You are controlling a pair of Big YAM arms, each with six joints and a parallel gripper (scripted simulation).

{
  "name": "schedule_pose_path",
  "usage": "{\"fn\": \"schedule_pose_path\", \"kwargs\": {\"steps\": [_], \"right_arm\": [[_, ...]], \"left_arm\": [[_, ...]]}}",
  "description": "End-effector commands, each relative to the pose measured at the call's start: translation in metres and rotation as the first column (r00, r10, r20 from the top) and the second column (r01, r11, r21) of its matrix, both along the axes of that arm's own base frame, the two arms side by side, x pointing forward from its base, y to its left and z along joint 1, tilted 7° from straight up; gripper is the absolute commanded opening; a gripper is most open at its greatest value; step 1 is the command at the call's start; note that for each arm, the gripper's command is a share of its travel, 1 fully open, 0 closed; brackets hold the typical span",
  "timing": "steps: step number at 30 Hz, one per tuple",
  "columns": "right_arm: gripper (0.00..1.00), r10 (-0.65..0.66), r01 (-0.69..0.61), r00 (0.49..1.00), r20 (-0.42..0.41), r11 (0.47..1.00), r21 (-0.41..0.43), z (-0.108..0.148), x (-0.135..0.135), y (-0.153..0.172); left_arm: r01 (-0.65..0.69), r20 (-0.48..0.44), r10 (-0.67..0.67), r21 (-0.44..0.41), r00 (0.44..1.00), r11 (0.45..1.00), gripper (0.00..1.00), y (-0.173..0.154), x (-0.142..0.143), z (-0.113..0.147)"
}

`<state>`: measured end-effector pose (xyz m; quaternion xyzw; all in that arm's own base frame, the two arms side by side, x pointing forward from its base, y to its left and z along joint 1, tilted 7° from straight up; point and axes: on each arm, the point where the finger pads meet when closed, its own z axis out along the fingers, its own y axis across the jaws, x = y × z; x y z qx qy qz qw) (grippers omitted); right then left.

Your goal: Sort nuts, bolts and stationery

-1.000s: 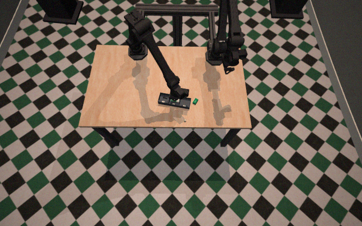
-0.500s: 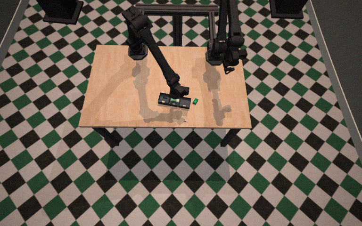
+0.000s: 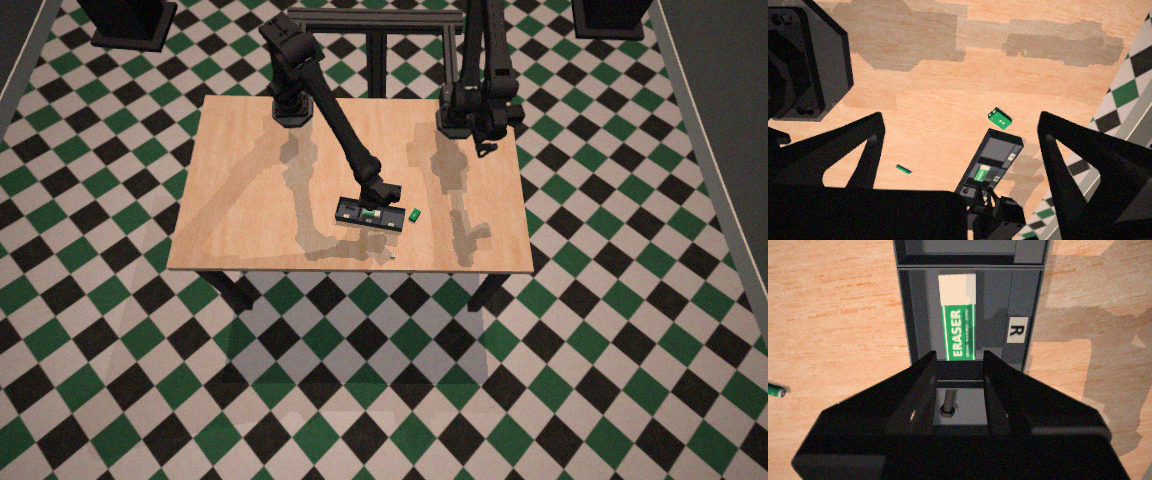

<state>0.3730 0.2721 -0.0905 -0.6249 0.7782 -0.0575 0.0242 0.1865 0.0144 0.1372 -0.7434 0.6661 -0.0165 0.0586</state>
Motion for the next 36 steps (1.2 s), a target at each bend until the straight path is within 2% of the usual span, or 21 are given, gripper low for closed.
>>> {"fn": "schedule_pose_path", "kwargs": {"steps": [1,6,7,18,20,21,22,24,25,36], "right_arm": [[0.29,0.005,-0.005,1.000,-0.002,1.000,-0.004,-0.004,0.000,0.008],[0.29,0.004,-0.005,1.000,-0.008,1.000,-0.008,-0.008,-0.008,0.002],[1.00,0.003,-0.003,1.000,0.008,1.000,0.004,0.012,-0.006,0.006],[1.00,0.002,-0.003,0.999,0.042,0.999,0.033,0.069,0.006,0.022],[1.00,0.002,-0.003,0.999,0.042,0.999,0.033,0.069,0.006,0.022],[1.00,-0.004,0.004,1.000,-0.016,1.000,-0.016,0.045,-0.012,0.004],[1.00,-0.001,0.001,1.000,-0.011,1.000,-0.012,0.051,-0.010,0.007],[1.00,0.002,-0.003,0.999,0.036,1.000,0.028,0.083,0.001,0.020],[1.00,0.002,-0.003,0.999,0.043,0.999,0.034,0.090,0.004,0.024],[1.00,0.002,-0.003,0.999,0.046,0.999,0.036,0.132,-0.001,0.026]], "left_arm": [[-0.015,0.004,0.015,-0.004,1.000,1.000,1.00,0.001,-0.002,0.002],[-0.015,0.004,0.015,-0.004,1.000,1.000,1.00,0.001,-0.002,0.002],[-0.015,0.004,0.015,-0.004,1.000,1.000,1.00,0.001,-0.002,0.002],[-0.015,0.004,0.015,-0.004,1.000,1.000,1.00,0.001,-0.002,0.002],[-0.015,0.004,0.015,-0.004,1.000,1.000,1.00,0.001,-0.002,0.002],[-0.015,0.004,0.015,-0.004,1.000,1.000,1.00,0.001,-0.002,0.002],[-0.015,0.004,0.015,-0.004,1.000,1.000,1.00,0.001,-0.002,0.002],[-0.015,0.004,0.015,-0.004,1.000,1.000,1.00,0.001,-0.002,0.002],[-0.015,0.004,0.015,-0.004,1.000,1.000,1.00,0.001,-0.002,0.002],[-0.015,0.004,0.015,-0.004,1.000,1.000,1.00,0.001,-0.002,0.002]]}}
